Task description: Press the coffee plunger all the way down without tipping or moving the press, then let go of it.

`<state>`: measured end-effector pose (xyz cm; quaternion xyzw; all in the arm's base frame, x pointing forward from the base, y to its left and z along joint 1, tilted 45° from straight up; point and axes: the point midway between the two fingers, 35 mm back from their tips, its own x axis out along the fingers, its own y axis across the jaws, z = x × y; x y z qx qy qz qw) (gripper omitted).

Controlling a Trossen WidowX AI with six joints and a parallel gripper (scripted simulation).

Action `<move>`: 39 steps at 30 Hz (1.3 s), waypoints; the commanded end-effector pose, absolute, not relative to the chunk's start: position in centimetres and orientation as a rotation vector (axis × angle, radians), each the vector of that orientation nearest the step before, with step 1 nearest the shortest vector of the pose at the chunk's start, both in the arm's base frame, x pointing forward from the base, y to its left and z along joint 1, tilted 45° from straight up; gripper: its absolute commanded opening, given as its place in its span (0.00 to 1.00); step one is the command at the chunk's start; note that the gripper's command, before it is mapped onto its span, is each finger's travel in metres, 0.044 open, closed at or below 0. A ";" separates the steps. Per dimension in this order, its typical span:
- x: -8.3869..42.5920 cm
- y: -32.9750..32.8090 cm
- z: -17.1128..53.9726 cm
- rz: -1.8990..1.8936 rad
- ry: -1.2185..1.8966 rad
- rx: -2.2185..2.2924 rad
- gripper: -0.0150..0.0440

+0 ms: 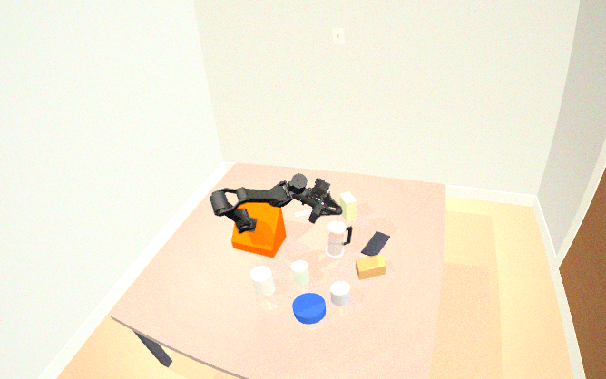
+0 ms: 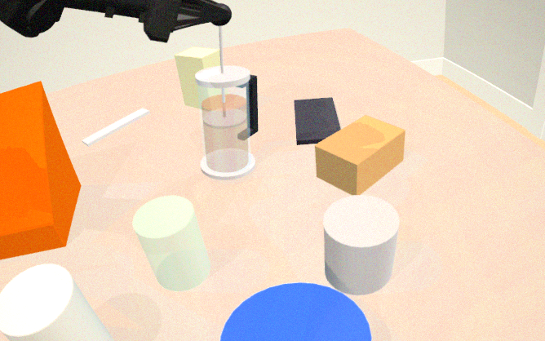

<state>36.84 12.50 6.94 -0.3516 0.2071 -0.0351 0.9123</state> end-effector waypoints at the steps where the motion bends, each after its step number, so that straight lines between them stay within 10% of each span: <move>1: 36.1 9.6 4.0 -0.105 0.513 -0.776 0.46; 39: 37.6 9.5 3.0 -0.107 0.509 -0.778 0.46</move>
